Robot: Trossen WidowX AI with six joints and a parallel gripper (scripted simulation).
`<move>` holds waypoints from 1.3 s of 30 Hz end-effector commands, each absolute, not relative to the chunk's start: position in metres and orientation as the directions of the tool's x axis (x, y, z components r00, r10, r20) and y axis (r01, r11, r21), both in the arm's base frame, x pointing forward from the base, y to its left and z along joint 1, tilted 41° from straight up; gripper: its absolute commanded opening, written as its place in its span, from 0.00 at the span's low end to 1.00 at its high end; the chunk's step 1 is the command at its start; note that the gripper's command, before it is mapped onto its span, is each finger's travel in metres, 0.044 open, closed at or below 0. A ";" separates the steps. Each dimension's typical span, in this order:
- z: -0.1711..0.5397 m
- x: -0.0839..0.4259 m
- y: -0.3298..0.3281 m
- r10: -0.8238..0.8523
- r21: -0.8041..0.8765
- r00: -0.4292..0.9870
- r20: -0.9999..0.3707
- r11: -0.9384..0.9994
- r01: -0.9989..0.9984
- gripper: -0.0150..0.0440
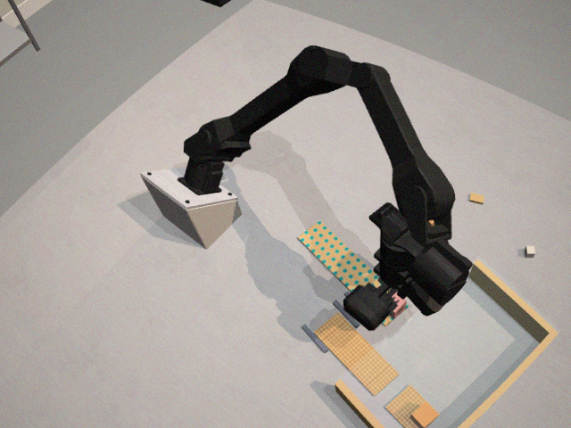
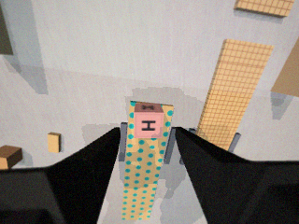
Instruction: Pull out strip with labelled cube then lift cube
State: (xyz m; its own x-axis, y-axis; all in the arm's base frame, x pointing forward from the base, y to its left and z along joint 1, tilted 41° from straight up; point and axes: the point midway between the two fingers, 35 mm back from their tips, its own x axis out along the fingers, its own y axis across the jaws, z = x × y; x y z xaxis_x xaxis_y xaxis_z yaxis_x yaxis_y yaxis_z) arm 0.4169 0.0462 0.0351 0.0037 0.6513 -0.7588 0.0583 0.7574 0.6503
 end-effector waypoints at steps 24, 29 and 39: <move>0.008 0.416 0.069 0.648 0.647 0.000 -0.761 0.760 0.059 0.63; 0.008 0.416 0.069 0.648 0.647 0.000 -0.761 0.760 0.059 0.48; 0.011 0.411 0.065 0.648 0.647 0.000 -0.762 0.760 0.060 0.25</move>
